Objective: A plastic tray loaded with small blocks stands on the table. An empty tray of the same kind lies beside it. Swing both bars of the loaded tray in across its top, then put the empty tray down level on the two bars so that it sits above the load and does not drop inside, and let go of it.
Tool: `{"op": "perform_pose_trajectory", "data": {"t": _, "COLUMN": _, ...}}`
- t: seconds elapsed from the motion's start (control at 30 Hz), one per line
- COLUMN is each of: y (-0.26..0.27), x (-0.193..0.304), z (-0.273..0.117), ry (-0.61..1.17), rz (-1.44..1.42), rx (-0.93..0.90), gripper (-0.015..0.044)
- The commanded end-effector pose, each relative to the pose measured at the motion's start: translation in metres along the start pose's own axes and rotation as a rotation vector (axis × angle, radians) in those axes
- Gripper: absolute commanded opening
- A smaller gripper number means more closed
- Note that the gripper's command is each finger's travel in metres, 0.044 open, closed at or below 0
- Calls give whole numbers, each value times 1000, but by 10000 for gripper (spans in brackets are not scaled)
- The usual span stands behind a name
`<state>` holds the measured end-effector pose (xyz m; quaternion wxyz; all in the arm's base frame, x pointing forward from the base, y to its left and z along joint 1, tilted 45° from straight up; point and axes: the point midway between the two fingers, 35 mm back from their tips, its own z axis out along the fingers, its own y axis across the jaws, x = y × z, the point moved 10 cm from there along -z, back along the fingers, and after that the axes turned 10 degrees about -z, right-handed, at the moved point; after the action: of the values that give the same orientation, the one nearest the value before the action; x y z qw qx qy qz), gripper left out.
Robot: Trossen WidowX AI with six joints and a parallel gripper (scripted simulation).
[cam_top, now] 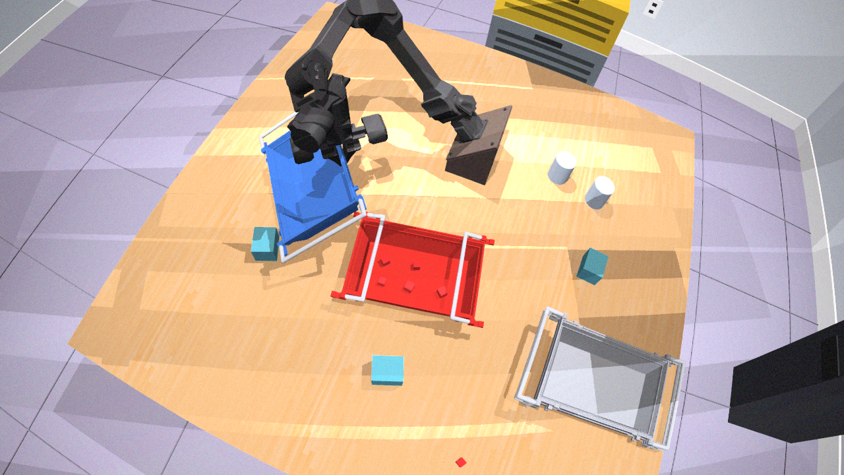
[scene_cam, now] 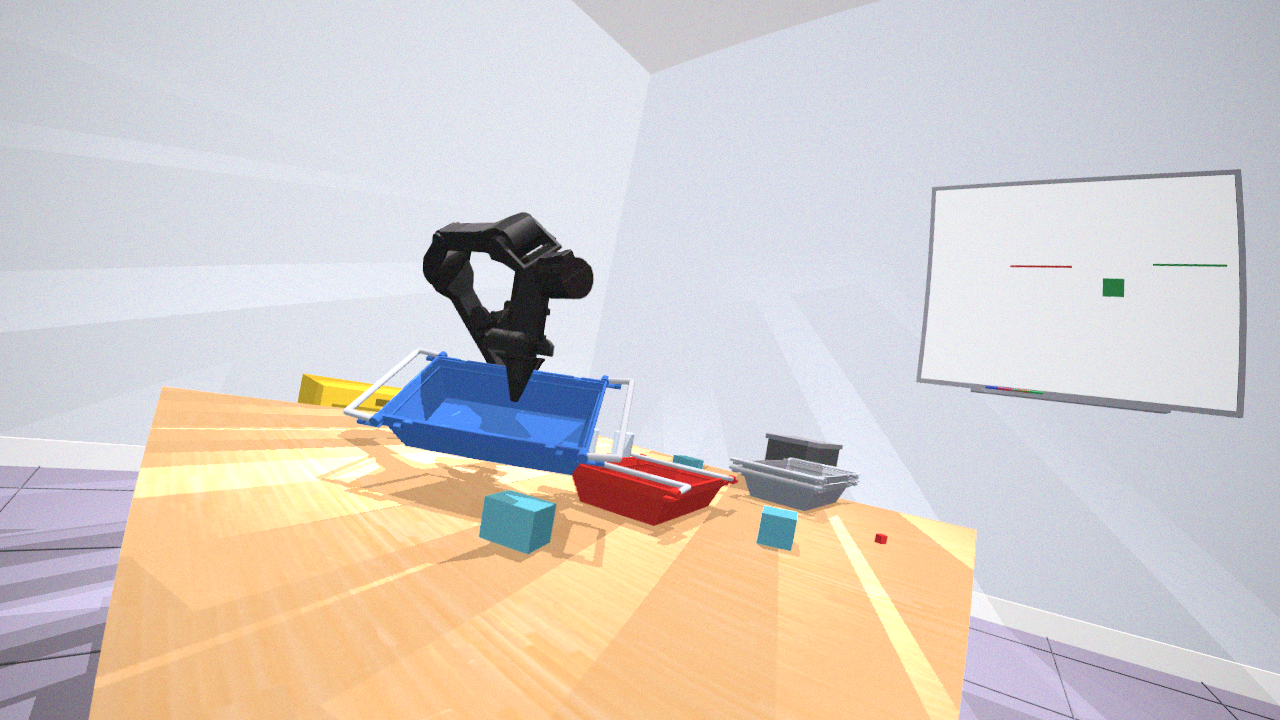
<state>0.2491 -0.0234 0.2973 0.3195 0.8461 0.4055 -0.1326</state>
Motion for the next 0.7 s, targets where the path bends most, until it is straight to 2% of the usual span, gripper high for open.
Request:
{"op": "perform_pose_trajectory", "data": {"t": 0.0, "y": 1, "x": 18, "z": -8, "ry": 17, "rz": -76, "rx": -15, "gripper": 0}}
{"op": "perform_pose_trajectory", "data": {"t": 0.67, "y": -16, "x": 102, "z": -21, "ry": 6, "rz": -404, "rx": -14, "gripper": 0}}
